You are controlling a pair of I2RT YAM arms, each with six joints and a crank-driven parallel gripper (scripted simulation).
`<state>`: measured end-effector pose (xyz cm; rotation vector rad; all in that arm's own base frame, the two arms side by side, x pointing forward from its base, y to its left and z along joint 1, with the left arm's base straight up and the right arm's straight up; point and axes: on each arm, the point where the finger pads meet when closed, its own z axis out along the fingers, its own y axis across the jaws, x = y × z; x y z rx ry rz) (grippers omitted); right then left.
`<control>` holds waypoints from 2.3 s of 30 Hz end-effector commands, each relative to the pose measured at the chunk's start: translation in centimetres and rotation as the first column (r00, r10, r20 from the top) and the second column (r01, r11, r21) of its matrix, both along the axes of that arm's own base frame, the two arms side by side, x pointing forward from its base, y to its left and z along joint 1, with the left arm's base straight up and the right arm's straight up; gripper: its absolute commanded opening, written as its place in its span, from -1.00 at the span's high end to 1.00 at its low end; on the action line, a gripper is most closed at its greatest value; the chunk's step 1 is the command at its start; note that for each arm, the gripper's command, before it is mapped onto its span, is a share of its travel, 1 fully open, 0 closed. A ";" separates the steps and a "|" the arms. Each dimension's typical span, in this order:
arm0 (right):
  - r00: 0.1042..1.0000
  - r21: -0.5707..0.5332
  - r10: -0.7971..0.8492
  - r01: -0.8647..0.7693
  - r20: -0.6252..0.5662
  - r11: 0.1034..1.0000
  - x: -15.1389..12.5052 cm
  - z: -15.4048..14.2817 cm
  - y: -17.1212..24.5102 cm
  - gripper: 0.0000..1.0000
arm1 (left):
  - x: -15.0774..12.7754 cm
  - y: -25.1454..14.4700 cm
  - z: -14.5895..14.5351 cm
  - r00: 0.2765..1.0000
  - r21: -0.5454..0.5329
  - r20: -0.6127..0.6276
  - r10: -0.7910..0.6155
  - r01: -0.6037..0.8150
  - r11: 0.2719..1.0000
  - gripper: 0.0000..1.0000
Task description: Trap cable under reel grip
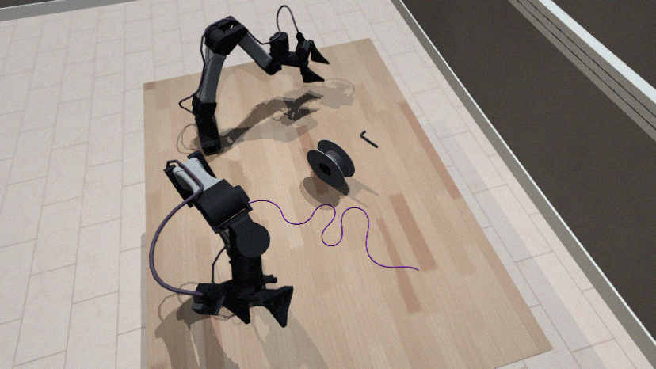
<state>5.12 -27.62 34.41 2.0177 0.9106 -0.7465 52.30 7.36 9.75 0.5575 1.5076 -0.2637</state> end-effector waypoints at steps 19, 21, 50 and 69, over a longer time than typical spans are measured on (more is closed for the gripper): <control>1.000 -0.020 0.010 -0.010 0.005 1.000 0.1 0.6 -0.1 -1.00 | 0.1 0.1 0.6 1.000 0.005 0.008 0.002 -0.003 1.000 -1.00; 0.999 -0.013 0.046 -0.046 -0.005 0.999 0.7 0.3 -0.1 -1.00 | 0.2 -0.3 1.0 1.000 0.007 0.001 0.001 -0.001 1.000 -1.00; -0.128 0.359 0.971 -0.932 -0.202 -0.048 21.5 -12.4 15.9 -1.00 | -15.8 -30.3 12.1 0.793 0.028 -0.300 -0.530 0.563 0.826 -1.00; -0.921 0.414 0.331 -0.388 -0.205 -0.824 22.6 -19.4 33.7 -1.00 | -31.1 -34.8 14.7 0.586 0.051 -0.416 -0.696 0.779 0.625 -1.00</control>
